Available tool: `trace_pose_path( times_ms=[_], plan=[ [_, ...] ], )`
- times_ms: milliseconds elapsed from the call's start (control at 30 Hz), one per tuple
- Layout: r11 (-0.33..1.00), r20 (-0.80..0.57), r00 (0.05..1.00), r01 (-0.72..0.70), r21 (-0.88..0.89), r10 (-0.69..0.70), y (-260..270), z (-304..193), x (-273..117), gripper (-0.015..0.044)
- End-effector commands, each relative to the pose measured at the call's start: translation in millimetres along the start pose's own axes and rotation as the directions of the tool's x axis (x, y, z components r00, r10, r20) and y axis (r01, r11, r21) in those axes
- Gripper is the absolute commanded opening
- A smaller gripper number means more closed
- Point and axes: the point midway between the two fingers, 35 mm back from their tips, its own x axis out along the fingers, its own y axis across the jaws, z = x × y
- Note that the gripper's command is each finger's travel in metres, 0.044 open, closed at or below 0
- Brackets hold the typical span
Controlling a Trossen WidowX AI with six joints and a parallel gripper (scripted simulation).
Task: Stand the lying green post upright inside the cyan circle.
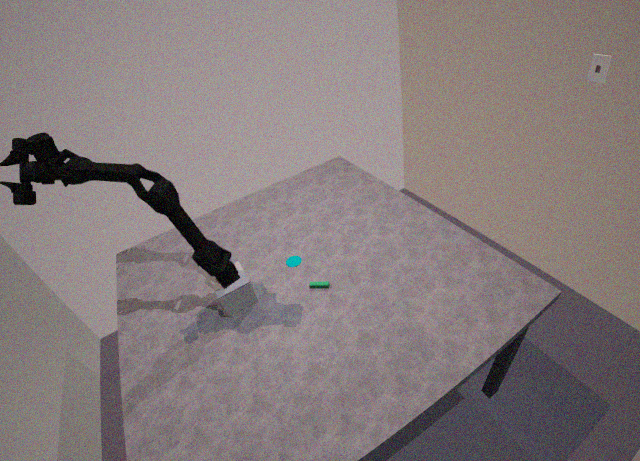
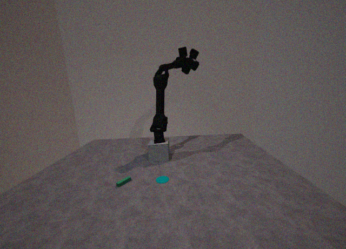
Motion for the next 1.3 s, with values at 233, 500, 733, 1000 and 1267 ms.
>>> trace_pose_path(
  times_ms=[233,500,733,1000,1267],
  plan=[
    [0.976,0.346,0.937,0.019,-0.217,0.058,50,150,-32,0.0233],
    [0.943,0.571,0.814,0.101,-0.317,0.105,89,249,-88,0.0233],
    [0.917,0.737,0.663,0.200,-0.346,0.133,119,324,-158,0.0233],
    [0.896,0.879,0.455,0.318,-0.310,0.143,145,391,-256,0.0233],
    [0.887,0.966,0.227,0.412,-0.208,0.121,157,435,-367,0.0233]
  ],
)
